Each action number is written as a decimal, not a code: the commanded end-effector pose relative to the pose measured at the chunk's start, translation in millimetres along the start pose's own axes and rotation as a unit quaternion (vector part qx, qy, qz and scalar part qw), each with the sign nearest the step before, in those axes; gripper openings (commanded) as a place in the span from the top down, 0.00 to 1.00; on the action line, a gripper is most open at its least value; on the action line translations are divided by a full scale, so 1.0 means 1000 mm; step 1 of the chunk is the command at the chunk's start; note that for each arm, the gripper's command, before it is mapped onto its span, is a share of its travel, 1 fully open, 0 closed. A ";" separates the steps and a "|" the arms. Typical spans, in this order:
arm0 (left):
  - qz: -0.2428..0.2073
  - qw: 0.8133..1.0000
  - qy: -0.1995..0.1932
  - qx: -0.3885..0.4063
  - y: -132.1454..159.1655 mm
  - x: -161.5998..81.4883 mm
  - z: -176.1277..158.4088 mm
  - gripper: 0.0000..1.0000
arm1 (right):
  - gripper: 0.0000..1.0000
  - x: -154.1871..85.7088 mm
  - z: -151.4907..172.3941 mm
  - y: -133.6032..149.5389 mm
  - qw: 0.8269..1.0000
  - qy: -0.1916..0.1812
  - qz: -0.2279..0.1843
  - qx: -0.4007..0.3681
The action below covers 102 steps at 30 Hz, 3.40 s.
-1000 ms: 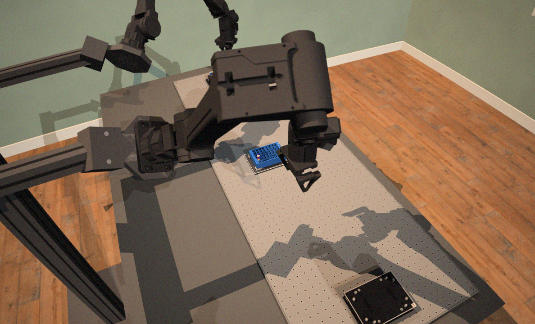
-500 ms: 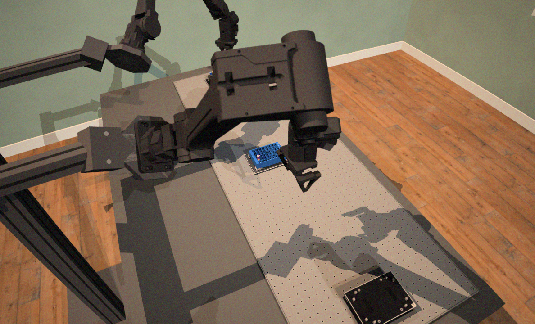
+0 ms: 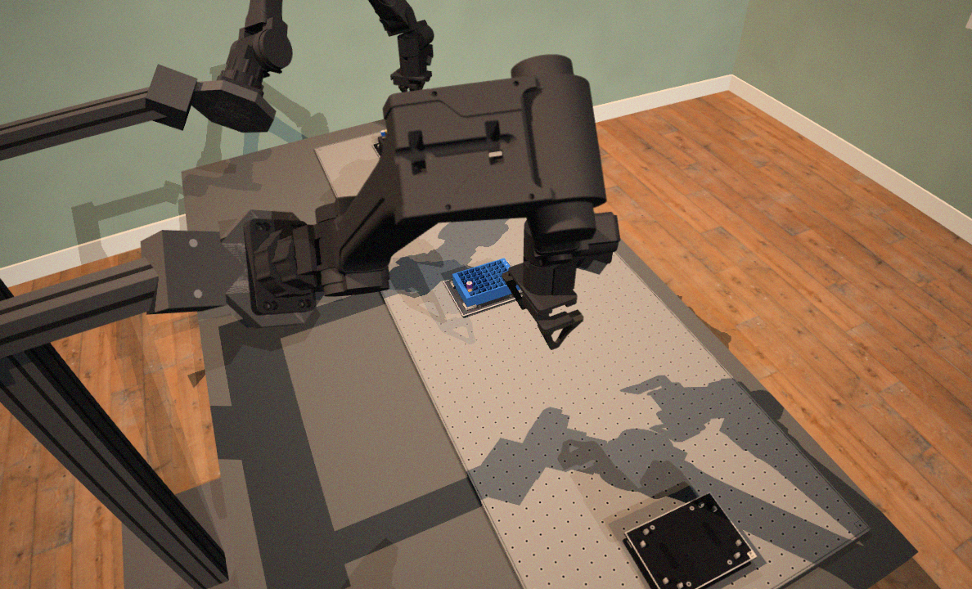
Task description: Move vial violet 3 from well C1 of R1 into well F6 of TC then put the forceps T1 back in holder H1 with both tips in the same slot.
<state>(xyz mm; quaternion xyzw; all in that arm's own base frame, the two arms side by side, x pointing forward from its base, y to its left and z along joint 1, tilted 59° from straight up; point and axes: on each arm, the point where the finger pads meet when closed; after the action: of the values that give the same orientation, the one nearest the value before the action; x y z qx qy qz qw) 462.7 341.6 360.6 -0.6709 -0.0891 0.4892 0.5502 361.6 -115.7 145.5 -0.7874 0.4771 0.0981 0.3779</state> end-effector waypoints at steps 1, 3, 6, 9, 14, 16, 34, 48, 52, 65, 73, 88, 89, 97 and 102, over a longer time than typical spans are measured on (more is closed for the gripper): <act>0.002 1.000 -0.008 0.001 -0.007 0.010 0.007 0.89 | 0.00 -0.004 -0.007 -0.013 1.000 0.005 -0.014 0.019; 0.002 1.000 -0.008 0.001 -0.007 0.010 0.007 0.89 | 0.00 -0.004 -0.007 -0.013 1.000 0.005 -0.014 0.019; 0.003 1.000 -0.009 0.001 -0.006 0.010 0.007 0.89 | 0.00 -0.004 -0.007 -0.013 1.000 0.005 -0.014 0.019; 0.004 1.000 -0.009 0.001 -0.006 0.010 0.007 0.89 | 0.00 -0.004 -0.007 -0.013 1.000 0.005 -0.014 0.019; 0.005 1.000 -0.009 0.001 -0.006 0.010 0.007 0.89 | 0.00 -0.004 -0.007 -0.013 1.000 0.005 -0.014 0.019; 0.005 1.000 -0.009 0.002 -0.005 0.010 0.007 0.89 | 0.00 -0.004 -0.007 -0.013 1.000 0.005 -0.014 0.019; 0.006 1.000 -0.009 0.002 -0.005 0.010 0.007 0.91 | 0.00 -0.004 -0.007 -0.013 1.000 0.005 -0.014 0.019; 0.006 1.000 -0.009 0.002 -0.005 0.010 0.007 0.91 | 0.00 -0.004 -0.007 -0.013 1.000 0.005 -0.014 0.019; 0.006 1.000 -0.009 0.002 -0.005 0.010 0.007 0.91 | 0.00 -0.004 -0.007 -0.013 1.000 0.005 -0.014 0.019; 0.004 1.000 -0.002 0.000 0.001 -0.003 0.001 0.91 | 0.00 -0.004 -0.007 -0.013 1.000 0.005 -0.014 0.019; -0.012 1.000 0.011 -0.005 -0.005 -0.030 -0.006 0.91 | 0.00 -0.004 -0.007 -0.013 1.000 0.005 -0.014 0.019; -0.037 0.999 0.011 -0.014 -0.021 -0.055 -0.005 0.91 | 0.00 -0.004 -0.007 -0.013 1.000 0.005 -0.014 0.019; -0.035 0.999 0.011 -0.014 -0.019 -0.056 -0.005 0.91 | 0.00 -0.004 -0.007 -0.013 1.000 0.005 -0.014 0.019; 0.001 1.000 0.007 -0.001 0.006 -0.055 -0.005 0.91 | 0.00 -0.004 -0.007 -0.013 1.000 0.005 -0.014 0.019; -0.029 0.999 0.011 -0.012 -0.013 -0.070 -0.004 0.91 | 0.00 -0.004 -0.007 -0.013 1.000 0.005 -0.014 0.019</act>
<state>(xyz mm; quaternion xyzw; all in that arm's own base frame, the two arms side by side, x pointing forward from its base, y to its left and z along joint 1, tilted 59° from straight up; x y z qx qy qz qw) 435.5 308.4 382.7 -0.6713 -0.0879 0.4896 0.5495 361.6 -115.7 145.5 -0.7874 0.4771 0.0981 0.3779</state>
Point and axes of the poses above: on each arm, the point where the finger pads meet when closed, its own x axis out along the fingers, its own z axis across the jaws, y = z × x, and after that the axes turned 4 degrees about -x, right-handed
